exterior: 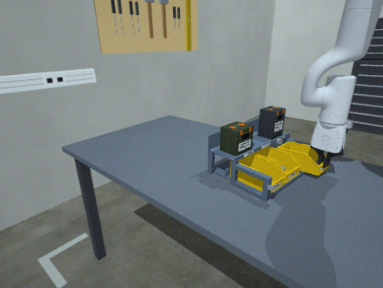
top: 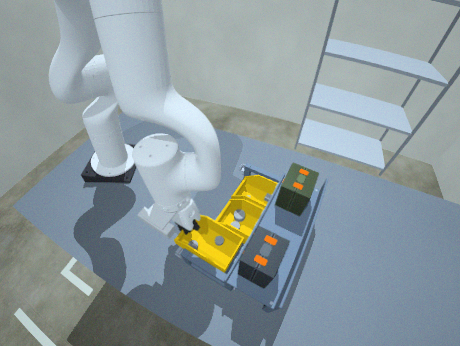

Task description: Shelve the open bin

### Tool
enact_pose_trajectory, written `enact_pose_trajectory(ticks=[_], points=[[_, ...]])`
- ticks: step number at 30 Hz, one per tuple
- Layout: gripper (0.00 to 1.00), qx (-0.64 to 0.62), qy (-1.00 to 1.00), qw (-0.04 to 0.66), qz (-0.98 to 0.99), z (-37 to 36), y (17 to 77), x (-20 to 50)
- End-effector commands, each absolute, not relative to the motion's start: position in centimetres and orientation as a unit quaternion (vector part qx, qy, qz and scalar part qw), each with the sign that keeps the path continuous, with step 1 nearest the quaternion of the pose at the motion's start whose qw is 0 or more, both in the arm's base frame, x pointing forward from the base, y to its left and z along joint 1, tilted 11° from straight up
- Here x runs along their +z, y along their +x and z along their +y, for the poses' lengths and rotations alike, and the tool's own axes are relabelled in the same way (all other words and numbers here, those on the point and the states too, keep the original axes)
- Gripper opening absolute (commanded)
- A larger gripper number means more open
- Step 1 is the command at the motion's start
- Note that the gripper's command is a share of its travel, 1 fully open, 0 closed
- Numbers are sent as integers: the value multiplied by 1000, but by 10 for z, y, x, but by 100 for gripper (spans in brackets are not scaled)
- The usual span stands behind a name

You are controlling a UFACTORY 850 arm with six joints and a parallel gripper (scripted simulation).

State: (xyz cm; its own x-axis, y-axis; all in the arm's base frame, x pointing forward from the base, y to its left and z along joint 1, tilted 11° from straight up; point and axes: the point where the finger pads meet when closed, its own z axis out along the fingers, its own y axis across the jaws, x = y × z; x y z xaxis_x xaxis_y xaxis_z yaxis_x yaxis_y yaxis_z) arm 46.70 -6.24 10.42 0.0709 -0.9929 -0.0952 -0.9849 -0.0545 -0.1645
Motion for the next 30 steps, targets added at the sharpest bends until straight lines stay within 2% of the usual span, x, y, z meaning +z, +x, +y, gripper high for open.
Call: enact_pose_trajectory(ticks=[1,30], points=[[0,-22,-726,93,681,-63,470,105],[0,-22,-726,93,681,-62,487,108]])
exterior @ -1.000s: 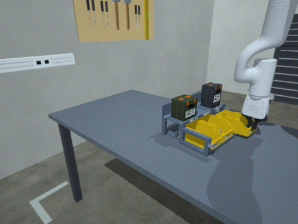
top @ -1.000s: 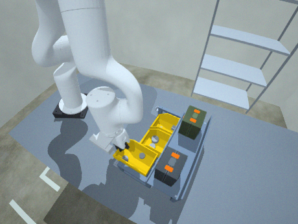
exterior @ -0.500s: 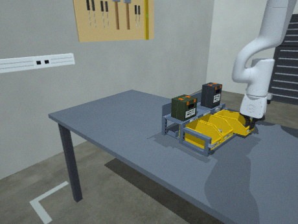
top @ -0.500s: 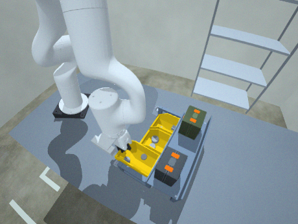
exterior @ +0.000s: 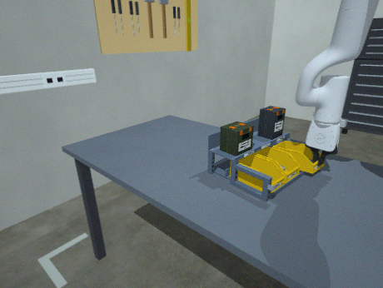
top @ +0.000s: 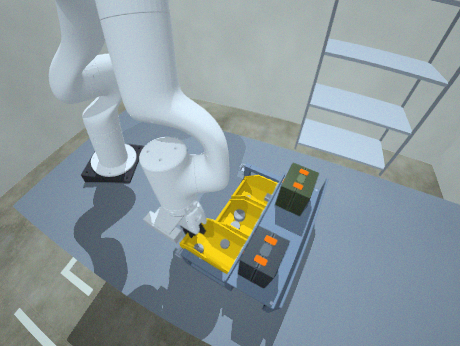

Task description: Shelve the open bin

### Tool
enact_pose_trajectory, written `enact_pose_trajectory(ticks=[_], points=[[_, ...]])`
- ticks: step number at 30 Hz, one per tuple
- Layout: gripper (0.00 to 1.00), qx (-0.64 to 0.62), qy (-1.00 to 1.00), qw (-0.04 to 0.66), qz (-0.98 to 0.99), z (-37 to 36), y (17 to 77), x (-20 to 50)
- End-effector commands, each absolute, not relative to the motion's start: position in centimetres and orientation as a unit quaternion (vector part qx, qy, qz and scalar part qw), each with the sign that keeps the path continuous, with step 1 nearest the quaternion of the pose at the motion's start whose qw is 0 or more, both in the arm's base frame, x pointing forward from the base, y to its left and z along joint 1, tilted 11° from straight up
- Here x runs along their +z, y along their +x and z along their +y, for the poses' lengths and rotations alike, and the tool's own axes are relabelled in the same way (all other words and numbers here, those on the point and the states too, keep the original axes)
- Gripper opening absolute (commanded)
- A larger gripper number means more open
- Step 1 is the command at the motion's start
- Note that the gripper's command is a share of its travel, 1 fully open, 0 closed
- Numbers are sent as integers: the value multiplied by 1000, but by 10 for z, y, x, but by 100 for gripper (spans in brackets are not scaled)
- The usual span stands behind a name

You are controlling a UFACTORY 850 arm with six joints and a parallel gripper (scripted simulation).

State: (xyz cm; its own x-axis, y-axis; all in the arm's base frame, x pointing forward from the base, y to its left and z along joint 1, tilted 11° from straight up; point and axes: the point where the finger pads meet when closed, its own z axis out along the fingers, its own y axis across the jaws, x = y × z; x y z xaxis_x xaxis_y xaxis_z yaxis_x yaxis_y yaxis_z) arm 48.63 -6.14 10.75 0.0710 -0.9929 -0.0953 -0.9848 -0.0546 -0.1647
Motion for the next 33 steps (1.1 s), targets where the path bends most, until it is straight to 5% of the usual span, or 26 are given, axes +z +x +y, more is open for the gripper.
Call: enact_pose_trajectory(ticks=[1,33], points=[[0,-22,-726,93,681,-62,487,108],[0,-22,-726,93,681,-61,507,112]])
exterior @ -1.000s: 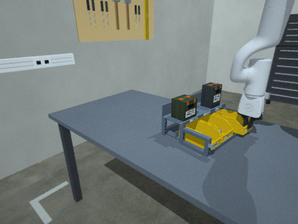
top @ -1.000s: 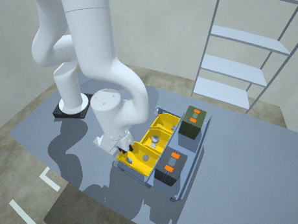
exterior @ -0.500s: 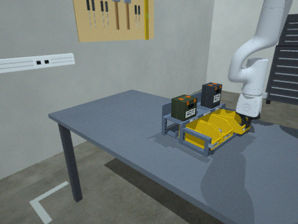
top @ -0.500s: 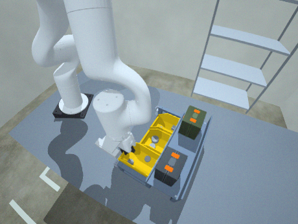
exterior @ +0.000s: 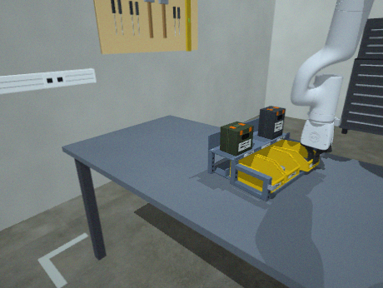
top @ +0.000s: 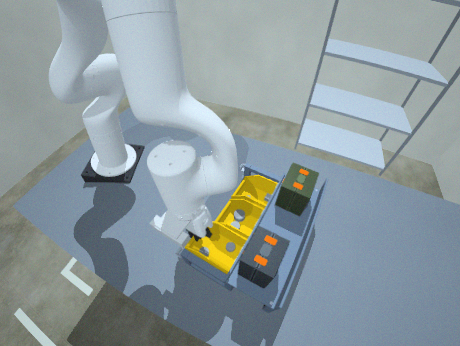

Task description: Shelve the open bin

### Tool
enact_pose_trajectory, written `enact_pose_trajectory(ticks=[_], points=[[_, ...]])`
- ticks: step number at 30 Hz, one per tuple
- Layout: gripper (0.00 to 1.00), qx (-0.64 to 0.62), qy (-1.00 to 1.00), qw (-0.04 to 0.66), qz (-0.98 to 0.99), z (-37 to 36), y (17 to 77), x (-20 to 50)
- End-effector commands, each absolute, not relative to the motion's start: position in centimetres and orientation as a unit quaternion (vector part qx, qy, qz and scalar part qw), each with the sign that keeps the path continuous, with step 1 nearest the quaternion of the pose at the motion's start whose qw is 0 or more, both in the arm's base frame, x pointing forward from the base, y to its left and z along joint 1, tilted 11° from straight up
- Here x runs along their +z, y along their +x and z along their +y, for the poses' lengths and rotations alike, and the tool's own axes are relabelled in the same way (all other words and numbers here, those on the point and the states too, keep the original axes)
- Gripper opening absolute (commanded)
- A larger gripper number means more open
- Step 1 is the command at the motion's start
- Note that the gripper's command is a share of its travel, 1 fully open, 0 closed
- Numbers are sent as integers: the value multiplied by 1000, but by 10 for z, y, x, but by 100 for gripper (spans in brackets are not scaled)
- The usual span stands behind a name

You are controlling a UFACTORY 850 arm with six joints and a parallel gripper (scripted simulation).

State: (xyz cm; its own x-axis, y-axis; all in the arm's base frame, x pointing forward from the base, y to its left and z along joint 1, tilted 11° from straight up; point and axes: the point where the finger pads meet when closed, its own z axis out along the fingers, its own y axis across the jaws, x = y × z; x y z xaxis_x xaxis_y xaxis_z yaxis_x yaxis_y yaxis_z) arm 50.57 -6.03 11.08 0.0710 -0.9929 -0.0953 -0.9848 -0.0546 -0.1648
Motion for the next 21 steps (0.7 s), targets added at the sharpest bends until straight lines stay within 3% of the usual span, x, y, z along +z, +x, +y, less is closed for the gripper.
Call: enact_pose_trajectory(ticks=[1,21], points=[[0,-22,-726,93,681,-61,507,112],[0,-22,-726,93,681,-60,517,113]])
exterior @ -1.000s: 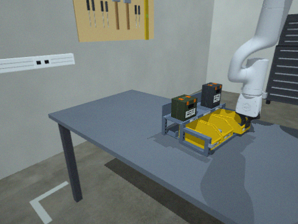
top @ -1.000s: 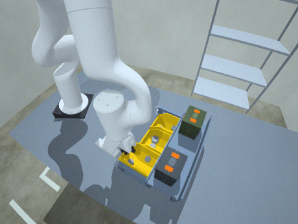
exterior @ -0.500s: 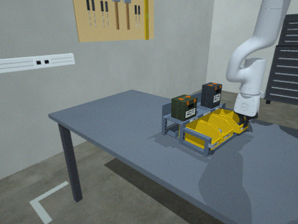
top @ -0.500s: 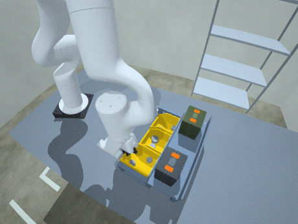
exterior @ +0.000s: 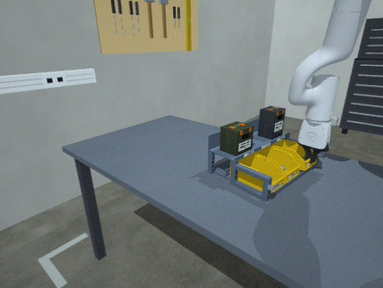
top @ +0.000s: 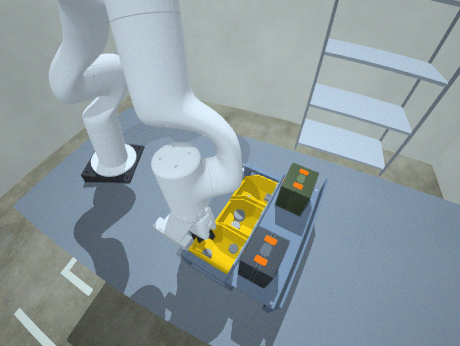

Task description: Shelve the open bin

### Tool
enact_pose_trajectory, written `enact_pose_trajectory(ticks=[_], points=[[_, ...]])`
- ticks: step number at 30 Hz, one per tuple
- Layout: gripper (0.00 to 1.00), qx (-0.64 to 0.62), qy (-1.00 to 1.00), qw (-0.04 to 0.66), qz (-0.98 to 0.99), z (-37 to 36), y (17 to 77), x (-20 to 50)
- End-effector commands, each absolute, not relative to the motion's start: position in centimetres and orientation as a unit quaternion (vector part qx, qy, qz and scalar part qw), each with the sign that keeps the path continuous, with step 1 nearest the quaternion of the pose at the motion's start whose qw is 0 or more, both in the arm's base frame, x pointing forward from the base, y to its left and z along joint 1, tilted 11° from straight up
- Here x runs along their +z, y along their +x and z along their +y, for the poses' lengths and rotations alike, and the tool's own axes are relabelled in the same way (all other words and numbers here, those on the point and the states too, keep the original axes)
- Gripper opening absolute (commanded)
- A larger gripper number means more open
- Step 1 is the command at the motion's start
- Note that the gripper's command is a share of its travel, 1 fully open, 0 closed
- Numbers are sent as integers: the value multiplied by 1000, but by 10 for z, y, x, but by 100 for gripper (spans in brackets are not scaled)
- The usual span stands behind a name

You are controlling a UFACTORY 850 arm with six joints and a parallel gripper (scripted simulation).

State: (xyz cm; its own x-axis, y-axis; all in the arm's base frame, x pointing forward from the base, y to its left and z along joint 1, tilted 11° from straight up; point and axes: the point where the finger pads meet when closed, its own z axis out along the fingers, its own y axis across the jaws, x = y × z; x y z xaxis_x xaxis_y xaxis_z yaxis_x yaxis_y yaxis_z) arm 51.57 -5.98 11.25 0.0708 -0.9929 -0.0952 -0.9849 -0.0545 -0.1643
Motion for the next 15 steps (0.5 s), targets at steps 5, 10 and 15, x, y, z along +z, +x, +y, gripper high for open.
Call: enact_pose_trajectory(ticks=[5,10,15], points=[[0,-22,-726,93,681,-60,524,115],[0,-22,-726,93,681,-59,526,115],[0,-22,-726,93,681,-59,526,115]])
